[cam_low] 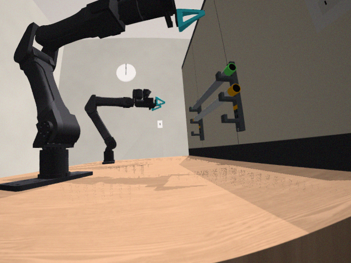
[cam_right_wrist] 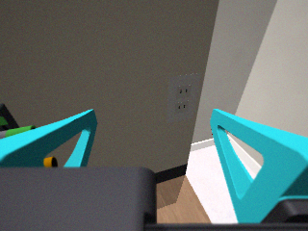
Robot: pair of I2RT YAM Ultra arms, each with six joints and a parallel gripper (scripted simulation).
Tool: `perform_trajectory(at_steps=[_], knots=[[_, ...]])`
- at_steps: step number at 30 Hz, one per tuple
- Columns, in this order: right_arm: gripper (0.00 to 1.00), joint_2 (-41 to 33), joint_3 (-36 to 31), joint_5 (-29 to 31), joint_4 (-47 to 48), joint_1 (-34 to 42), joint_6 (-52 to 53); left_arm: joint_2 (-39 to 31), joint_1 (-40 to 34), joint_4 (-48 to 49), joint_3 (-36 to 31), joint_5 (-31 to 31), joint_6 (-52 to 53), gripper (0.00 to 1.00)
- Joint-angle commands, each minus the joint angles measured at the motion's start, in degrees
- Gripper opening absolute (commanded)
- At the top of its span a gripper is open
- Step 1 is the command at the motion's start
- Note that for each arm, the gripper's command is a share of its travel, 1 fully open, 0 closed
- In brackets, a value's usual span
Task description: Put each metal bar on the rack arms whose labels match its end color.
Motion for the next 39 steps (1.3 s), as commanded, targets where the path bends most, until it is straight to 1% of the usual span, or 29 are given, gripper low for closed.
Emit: perform_trajectory(at_steps=[1,17,18,29,39], knots=[[1.00,-0.6,0.9,0.0,0.3,0.0,0.0,-0.6,0.0,0.3,0.8,0.0,0.0,1.00],[1.00,-0.6,0.9,0.0,0.3,0.0,0.0,-0.6,0.0,0.3,0.8,0.0,0.0,1.00],[1.00,-0.3,-0.5,0.3,0.3,0.4,-0.7,-0.2,-0.5,0.3,-0.5,-0.4,0.7,1.00],[1.00,-3.3,-5.9,3.7,3.6,5.1,-8.1,-1.9,-6.6,3.8,-5.0,-5.5,8.1,1.00],[1.00,-5.2,-9.6,6.4,6.2,8.8,-14.0,-2.7,-11.3,6.7,-8.1,-9.3,14.0,1.00]])
